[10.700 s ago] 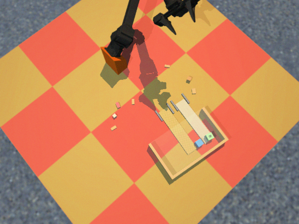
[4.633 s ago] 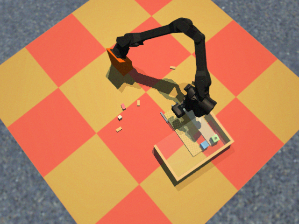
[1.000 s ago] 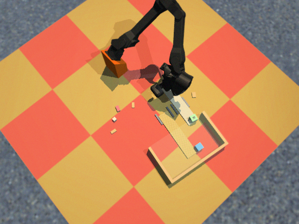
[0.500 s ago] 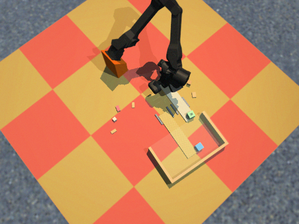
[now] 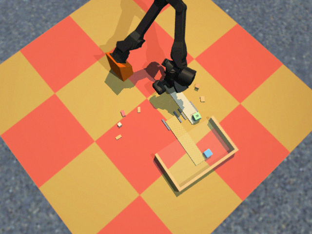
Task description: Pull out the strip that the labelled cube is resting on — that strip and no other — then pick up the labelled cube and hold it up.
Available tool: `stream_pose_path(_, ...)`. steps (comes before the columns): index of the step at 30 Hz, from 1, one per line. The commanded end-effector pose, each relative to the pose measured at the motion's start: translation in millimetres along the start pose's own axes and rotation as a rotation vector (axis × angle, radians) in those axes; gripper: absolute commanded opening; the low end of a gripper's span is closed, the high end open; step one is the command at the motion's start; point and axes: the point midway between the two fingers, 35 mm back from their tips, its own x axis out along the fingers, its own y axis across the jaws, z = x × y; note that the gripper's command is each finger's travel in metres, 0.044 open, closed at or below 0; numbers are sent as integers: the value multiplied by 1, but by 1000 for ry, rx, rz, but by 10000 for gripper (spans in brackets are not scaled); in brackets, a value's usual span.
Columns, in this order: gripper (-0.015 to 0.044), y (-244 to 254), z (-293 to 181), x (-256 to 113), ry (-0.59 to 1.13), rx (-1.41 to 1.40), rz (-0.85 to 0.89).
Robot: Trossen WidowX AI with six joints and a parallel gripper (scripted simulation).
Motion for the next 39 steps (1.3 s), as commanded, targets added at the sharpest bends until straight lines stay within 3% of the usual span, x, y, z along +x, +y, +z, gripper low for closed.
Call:
stream_pose_path(1, 0, -2, -12, 5, 30, 9, -5)
stream_pose_path(28, 0, -2, -12, 5, 30, 9, -5)
stream_pose_path(34, 0, 0, -1, -39, 28, 8, -7)
stream_pose_path(39, 0, -1, -2, -41, 29, 8, -7)
